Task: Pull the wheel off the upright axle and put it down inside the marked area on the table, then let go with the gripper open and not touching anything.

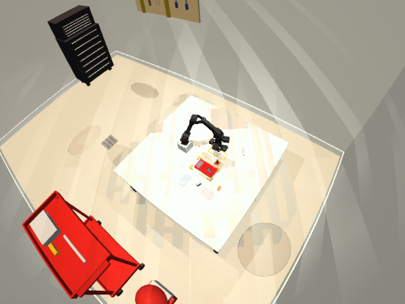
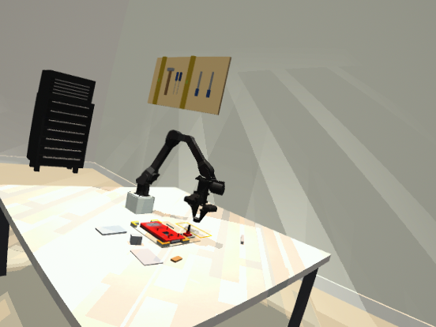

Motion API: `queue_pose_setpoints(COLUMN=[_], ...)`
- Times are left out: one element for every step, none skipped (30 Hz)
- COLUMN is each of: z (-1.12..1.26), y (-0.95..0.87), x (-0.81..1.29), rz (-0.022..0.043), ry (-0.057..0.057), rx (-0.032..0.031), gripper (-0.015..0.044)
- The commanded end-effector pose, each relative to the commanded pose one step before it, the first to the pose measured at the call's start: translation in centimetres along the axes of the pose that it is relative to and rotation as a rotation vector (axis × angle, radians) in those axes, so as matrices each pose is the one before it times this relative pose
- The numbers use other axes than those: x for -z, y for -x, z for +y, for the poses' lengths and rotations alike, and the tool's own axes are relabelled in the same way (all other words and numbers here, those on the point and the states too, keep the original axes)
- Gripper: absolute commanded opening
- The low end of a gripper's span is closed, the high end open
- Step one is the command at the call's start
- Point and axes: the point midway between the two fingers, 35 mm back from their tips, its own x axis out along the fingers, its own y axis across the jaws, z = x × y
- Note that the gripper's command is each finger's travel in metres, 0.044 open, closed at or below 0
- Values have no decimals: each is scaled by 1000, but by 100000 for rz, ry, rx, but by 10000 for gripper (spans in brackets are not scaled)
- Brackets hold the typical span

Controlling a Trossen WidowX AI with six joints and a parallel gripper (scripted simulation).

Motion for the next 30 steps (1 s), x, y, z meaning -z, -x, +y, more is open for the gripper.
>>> queue_pose_setpoints(z=[-441,-53,-66,-62,-42,-15,0,0,0,0,73,0,0,0,0,0,0,0,0,0,23,35,42,32,18,-9,-48,-53,-22,0], y=[-2782,-659,-653,-515,-311,-103,0,0,0,0,346,0,0,0,0,0,0,0,0,0,244,422,633,713,850,1042,1124,744,250,0], x=[-106,-20,-26,-24,-16,-6,0,0,0,0,-41,0,0,0,0,0,0,0,0,0,8,12,14,10,4,-6,-21,-21,-9,0], rz=[-153,0,0,-1,0,0,0,0,0,0,-426,0,0,0,0,0,0,0,0,0,18,30,45,50,58,70,73,48,16,0], ry=[-566,0,-1,-1,0,0,0,0,0,0,500,0,0,0,0,0,0,0,0,0,-21,-35,-53,-59,-70,-86,-92,-61,-20,0], rx=[1220,9,10,8,5,2,0,0,0,0,180,0,0,0,0,0,0,0,0,0,-11,-19,-28,-30,-34,-39,-39,-24,-8,0], gripper=[0,0,0,0,0,0,0,0,0,0,26,53,79,105,131,157,184,210,236,263,289,300,300,300,300,300,300,300,300,300])
